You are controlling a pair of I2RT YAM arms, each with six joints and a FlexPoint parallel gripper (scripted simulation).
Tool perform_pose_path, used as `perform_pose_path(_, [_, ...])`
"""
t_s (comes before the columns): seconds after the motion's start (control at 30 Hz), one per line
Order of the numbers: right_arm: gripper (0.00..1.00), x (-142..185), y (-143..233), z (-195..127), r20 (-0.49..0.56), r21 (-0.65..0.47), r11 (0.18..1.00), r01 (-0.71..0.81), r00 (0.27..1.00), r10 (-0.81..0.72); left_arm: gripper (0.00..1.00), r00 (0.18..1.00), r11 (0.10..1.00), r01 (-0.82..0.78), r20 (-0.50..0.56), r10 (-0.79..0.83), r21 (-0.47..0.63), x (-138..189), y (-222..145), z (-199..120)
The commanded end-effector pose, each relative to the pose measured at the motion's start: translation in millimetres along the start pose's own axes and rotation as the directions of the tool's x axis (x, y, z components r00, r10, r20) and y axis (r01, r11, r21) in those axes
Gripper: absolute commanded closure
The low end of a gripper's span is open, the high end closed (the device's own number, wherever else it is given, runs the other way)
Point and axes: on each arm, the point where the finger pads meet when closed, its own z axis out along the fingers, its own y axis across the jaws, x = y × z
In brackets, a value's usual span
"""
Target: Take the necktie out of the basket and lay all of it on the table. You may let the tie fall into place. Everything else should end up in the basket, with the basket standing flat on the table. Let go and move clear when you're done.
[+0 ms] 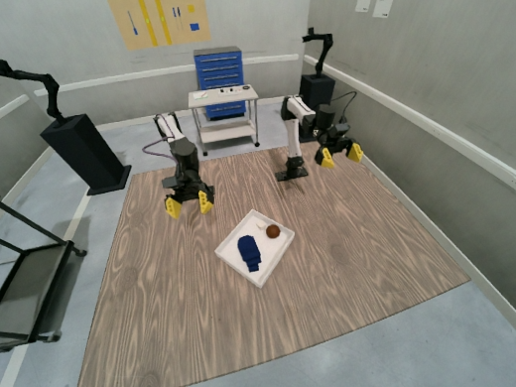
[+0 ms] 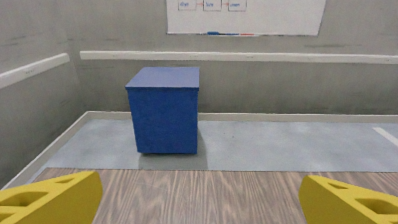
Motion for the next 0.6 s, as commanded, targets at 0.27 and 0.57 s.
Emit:
perform_pose_path(0.27, [0.10,27.1,14.3,9.1,-0.169,0.246,0.952,-0.180,0.960,0.225,0.00,1.000,1.000,0.000,0.000,0.000,0.000,0.0,0.0,0.0])
perform_pose_path(0.57, [0.12,62.7,40.8,24.6,-0.276,0.431,0.858,-0.281,0.864,0.422,0.00,1.000,1.000,0.000,0.000,0.000,0.000,0.0,0.0,0.0])
